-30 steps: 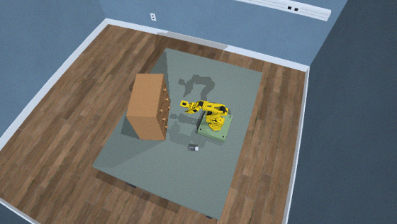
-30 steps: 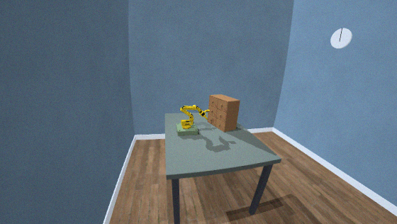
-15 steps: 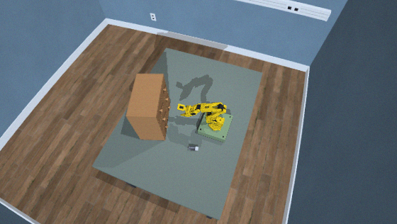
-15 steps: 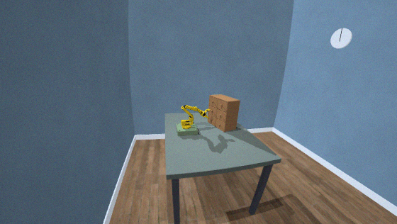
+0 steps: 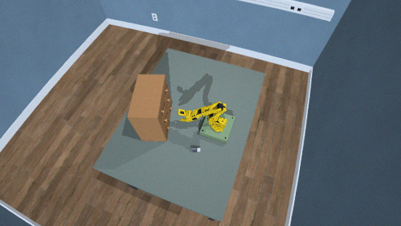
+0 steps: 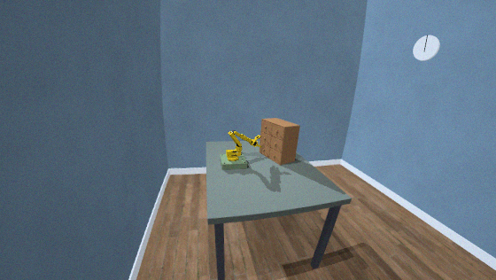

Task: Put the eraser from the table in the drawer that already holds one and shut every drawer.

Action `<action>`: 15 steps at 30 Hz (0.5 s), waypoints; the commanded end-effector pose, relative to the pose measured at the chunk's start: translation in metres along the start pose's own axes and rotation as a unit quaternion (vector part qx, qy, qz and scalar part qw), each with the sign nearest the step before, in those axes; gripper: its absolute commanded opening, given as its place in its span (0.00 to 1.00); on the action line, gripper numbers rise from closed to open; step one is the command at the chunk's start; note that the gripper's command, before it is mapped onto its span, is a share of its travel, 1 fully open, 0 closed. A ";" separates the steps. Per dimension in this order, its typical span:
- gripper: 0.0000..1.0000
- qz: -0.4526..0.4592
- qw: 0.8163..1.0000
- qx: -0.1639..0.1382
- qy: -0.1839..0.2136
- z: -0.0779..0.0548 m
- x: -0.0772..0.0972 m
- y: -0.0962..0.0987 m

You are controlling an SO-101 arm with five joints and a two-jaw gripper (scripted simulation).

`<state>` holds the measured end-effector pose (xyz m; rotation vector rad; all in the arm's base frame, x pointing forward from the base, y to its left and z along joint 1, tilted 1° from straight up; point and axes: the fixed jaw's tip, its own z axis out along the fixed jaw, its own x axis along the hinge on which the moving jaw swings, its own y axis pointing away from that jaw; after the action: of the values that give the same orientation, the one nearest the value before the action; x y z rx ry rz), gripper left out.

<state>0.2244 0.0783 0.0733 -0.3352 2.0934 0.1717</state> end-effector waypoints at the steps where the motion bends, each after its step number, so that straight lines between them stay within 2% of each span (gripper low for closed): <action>1: 0.21 -0.002 1.000 -0.014 -0.012 0.004 0.003 0.008; 15: 0.21 -0.024 0.994 -0.073 -0.084 0.004 0.001 0.040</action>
<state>0.2181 0.1121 0.0722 -0.4366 1.9307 0.2879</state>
